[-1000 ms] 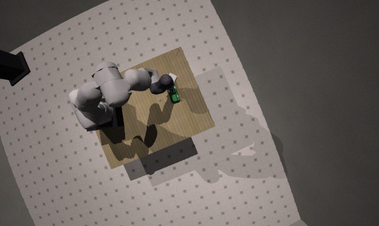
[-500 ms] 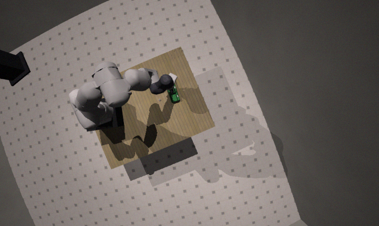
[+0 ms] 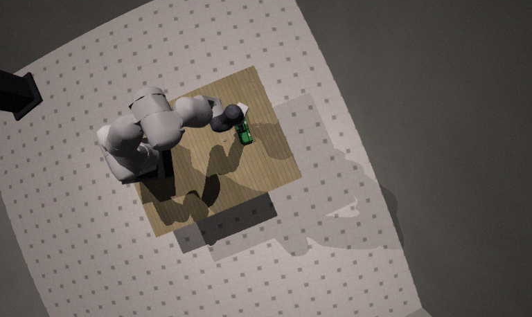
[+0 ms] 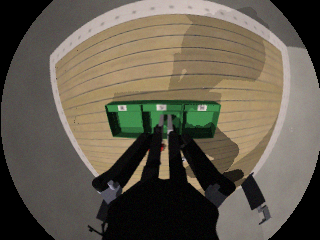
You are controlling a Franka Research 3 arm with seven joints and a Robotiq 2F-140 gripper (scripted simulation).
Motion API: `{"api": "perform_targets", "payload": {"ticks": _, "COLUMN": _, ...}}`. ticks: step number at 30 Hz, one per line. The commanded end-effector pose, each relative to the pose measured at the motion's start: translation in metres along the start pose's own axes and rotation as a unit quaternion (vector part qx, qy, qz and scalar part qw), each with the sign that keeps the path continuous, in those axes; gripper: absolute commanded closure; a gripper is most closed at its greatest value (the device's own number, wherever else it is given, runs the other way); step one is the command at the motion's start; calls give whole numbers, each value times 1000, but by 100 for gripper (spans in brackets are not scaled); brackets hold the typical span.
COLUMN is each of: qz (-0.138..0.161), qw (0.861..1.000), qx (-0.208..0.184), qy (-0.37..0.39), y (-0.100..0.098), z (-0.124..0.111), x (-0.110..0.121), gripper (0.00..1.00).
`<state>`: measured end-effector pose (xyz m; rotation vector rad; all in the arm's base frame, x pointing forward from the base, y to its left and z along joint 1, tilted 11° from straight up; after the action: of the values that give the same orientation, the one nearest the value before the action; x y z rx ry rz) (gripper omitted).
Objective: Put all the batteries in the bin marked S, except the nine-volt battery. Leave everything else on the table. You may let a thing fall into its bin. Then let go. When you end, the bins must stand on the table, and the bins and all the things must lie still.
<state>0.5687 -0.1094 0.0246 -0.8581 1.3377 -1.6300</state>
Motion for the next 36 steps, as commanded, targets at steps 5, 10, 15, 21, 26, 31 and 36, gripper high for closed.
{"api": "perform_targets", "payload": {"ticks": 5, "qz": 1, "qw": 1000, "qx": 1, "qy": 2, "y": 1, "z": 1, "x": 0, "gripper": 95}}
{"api": "perform_targets", "payload": {"ticks": 10, "qz": 1, "qw": 1000, "qx": 1, "qy": 2, "y": -5, "z": 1, "x": 0, "gripper": 95}}
{"api": "perform_targets", "payload": {"ticks": 15, "qz": 1, "qw": 1000, "qx": 1, "qy": 2, "y": -11, "z": 1, "x": 0, "gripper": 95}}
{"api": "perform_targets", "payload": {"ticks": 21, "qz": 1, "qw": 1000, "qx": 1, "qy": 2, "y": -19, "z": 1, "x": 0, "gripper": 95}}
{"api": "perform_targets", "payload": {"ticks": 26, "qz": 1, "qw": 1000, "qx": 1, "qy": 2, "y": -23, "z": 1, "x": 0, "gripper": 95}}
{"api": "perform_targets", "payload": {"ticks": 31, "qz": 1, "qw": 1000, "qx": 1, "qy": 2, "y": -35, "z": 1, "x": 0, "gripper": 95}}
{"api": "perform_targets", "payload": {"ticks": 36, "qz": 1, "qw": 1000, "qx": 1, "qy": 2, "y": -45, "z": 1, "x": 0, "gripper": 95}}
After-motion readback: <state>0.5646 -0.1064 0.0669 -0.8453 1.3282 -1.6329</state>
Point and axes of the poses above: the point where the finger pads meet when closed, its own y axis out along the fingers, its own x axis across the jaws, z = x × y, the point moved 10 cm from there along -y, back along the fingers, and after that the axes turned 9 degrees about y, right-handed, at the moved point
